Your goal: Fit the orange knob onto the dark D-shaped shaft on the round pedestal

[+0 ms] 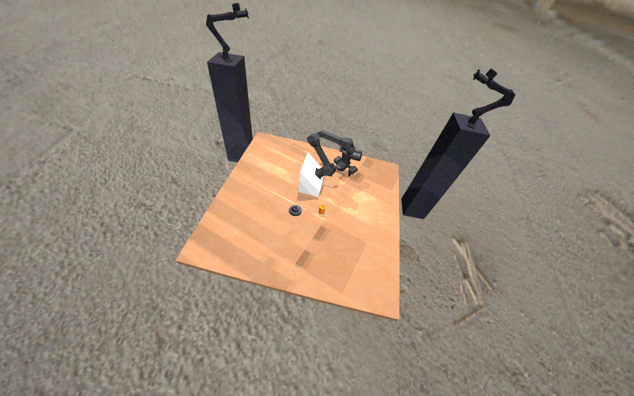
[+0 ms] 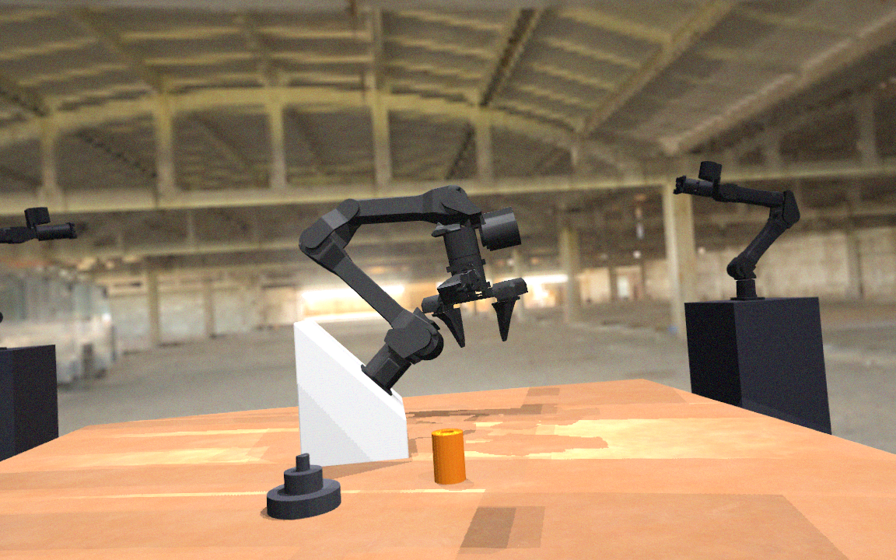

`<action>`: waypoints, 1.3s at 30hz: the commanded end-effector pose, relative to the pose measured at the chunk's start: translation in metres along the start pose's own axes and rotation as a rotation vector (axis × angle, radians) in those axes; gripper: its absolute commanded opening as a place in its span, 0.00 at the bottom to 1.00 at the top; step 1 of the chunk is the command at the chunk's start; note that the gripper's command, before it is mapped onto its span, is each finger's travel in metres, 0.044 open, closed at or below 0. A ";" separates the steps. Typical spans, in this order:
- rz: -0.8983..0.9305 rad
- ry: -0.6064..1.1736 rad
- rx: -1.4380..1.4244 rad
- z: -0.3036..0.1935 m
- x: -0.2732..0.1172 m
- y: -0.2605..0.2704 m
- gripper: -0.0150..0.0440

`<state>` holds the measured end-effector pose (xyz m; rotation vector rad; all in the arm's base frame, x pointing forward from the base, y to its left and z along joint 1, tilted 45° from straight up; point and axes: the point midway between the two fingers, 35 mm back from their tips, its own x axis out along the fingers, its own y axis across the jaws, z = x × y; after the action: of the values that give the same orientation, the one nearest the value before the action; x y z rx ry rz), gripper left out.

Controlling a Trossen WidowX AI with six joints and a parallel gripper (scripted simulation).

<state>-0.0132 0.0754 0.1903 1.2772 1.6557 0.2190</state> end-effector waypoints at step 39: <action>-0.337 -0.126 -0.681 0.060 0.036 0.094 1.00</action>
<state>0.0653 0.1169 0.2012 0.5064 1.4550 0.4427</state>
